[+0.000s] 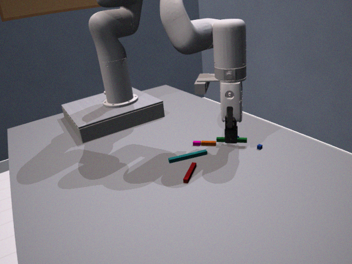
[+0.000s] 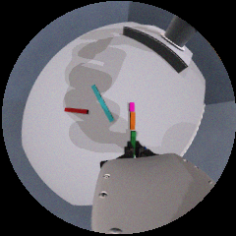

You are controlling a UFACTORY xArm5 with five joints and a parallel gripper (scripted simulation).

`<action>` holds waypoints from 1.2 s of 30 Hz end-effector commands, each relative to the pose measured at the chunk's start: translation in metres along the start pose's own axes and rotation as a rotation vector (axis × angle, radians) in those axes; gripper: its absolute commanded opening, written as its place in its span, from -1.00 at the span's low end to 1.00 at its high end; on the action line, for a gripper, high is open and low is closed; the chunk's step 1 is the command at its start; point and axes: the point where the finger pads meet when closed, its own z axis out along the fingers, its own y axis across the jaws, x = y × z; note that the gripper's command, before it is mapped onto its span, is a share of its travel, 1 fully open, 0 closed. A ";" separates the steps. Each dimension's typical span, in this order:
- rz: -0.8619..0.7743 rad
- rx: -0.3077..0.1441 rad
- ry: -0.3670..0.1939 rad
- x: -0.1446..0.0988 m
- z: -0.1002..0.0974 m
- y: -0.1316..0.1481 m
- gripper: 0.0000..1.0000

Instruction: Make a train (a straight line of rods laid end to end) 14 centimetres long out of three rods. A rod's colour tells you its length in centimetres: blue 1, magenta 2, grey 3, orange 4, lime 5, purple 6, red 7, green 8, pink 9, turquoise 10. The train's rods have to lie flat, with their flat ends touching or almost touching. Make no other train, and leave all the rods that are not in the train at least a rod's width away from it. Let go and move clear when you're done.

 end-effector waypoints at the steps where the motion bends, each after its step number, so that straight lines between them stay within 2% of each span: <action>1: 0.000 0.002 -0.003 -0.001 -0.001 -0.001 -0.92; 36: 0.000 0.002 -0.003 -0.001 0.011 0.000 -0.92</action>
